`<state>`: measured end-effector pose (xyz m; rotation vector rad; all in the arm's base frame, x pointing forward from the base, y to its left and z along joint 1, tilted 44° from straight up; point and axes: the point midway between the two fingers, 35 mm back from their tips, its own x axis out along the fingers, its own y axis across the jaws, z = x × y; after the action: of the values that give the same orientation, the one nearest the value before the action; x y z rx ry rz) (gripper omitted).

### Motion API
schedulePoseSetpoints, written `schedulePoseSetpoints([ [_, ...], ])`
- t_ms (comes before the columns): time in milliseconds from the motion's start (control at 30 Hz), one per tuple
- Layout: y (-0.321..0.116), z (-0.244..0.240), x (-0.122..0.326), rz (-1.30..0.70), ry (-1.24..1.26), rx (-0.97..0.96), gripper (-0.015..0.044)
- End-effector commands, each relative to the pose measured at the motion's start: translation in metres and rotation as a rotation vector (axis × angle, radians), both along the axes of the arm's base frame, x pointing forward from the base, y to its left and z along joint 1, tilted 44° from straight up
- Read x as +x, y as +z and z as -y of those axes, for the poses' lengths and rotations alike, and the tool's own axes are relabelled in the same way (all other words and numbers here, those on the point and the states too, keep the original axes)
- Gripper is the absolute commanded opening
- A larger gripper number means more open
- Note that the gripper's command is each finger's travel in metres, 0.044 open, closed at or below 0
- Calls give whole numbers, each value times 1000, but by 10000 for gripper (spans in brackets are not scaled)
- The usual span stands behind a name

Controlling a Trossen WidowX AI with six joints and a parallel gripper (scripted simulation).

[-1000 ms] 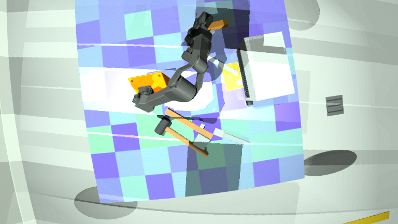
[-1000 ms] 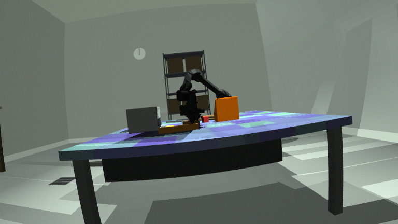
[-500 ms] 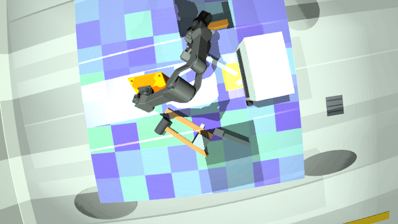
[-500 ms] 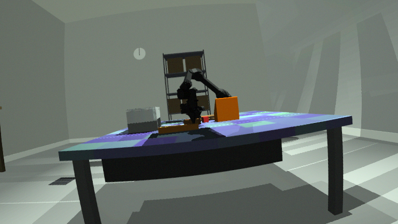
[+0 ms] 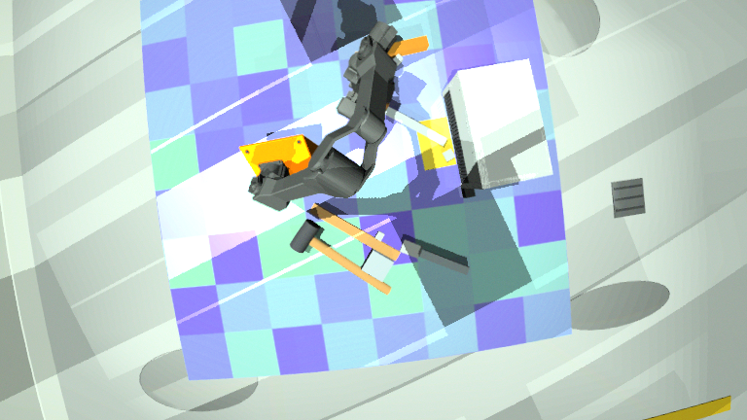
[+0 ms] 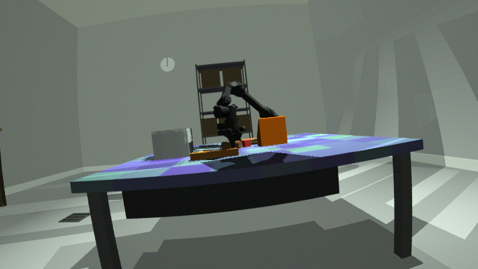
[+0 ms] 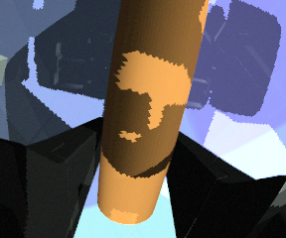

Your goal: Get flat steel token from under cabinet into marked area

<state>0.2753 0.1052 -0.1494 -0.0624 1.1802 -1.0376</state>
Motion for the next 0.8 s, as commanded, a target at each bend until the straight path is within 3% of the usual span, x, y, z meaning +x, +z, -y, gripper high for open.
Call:
schedulePoseSetpoints([
  [0,6,-1,3,15,12,4,0],
  [767,21,16,-1,15,11,2,0],
])
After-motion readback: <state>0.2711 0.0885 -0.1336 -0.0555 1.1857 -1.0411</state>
